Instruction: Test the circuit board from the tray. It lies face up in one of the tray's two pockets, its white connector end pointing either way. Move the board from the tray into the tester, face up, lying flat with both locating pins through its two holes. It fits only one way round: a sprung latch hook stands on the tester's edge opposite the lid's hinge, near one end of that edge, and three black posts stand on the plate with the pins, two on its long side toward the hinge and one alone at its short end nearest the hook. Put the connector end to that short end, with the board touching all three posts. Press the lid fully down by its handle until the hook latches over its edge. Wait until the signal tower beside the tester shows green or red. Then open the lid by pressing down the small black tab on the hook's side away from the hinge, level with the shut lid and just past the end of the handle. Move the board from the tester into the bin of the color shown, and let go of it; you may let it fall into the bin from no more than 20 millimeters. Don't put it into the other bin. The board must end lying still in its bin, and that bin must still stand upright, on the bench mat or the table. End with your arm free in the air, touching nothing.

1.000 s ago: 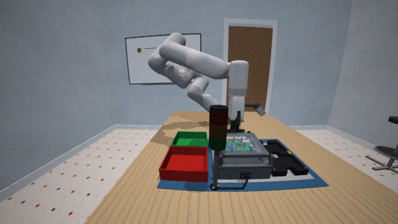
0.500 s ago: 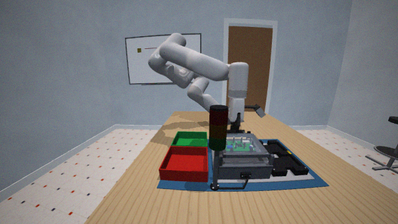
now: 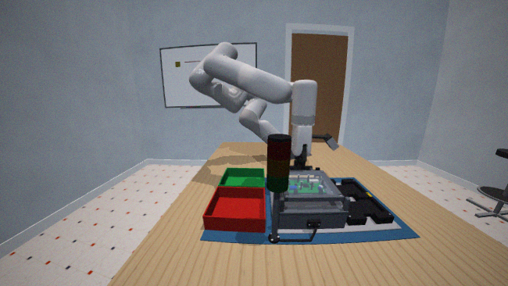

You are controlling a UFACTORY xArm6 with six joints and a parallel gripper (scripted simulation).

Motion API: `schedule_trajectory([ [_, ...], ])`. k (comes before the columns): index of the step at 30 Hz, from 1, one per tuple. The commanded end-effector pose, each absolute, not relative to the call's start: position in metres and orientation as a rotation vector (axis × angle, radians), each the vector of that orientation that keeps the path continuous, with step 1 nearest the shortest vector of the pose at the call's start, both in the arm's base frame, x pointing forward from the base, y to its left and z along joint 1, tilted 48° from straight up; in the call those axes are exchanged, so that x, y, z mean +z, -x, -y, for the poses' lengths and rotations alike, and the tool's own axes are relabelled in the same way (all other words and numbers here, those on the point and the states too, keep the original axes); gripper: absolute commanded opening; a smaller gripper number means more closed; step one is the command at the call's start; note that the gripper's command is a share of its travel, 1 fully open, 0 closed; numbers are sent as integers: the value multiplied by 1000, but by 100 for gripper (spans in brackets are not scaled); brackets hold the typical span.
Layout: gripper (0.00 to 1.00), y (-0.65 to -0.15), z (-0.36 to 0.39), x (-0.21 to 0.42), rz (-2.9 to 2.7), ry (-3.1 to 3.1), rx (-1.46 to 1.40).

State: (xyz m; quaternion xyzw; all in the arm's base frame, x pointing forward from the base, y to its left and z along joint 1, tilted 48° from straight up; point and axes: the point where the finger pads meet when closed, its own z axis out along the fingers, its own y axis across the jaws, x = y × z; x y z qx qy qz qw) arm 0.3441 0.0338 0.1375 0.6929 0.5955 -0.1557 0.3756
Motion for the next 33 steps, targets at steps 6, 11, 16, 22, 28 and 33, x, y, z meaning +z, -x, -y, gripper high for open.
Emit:
schedule_trajectory([
  [6, 0, -345, -32, 136, -1524, -1773, -397],
  [11, 0, -345, -32, 136, -1524, -1773, -397],
  [16, 0, -345, -31, 135, -1524, -1773, -397],
  [22, 0, -346, -30, 134, -1524, -1773, -397],
  [28, 0, -346, -30, 134, -1524, -1773, -397],
  [33, 0, -346, -29, 133, -1524, -1773, -397],
])
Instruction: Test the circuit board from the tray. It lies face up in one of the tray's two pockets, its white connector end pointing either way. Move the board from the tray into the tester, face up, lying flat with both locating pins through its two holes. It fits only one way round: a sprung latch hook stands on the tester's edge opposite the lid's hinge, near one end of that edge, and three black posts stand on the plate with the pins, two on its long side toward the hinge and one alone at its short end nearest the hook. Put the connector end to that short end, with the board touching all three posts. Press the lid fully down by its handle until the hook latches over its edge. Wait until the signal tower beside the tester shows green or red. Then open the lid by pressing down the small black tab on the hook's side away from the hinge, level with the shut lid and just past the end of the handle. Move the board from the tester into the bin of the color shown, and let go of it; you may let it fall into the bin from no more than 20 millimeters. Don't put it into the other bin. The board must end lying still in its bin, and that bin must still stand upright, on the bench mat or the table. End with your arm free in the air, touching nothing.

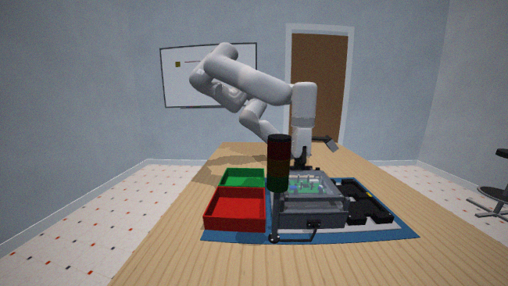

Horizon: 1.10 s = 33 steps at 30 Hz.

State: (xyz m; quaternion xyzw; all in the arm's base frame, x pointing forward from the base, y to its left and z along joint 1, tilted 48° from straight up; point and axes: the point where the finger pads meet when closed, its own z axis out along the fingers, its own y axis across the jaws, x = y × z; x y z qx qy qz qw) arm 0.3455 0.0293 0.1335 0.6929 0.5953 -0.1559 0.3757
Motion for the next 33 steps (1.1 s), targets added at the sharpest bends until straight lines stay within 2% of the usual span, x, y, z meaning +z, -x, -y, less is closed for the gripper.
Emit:
schedule_trajectory([
  [1, 0, -346, -28, 132, -1524, -1773, -397],
  [12, 0, -346, -28, 132, -1524, -1773, -397],
  [13, 22, -346, -28, 132, -1524, -1773, -397],
  [33, 22, -346, -28, 132, -1524, -1773, -397],
])
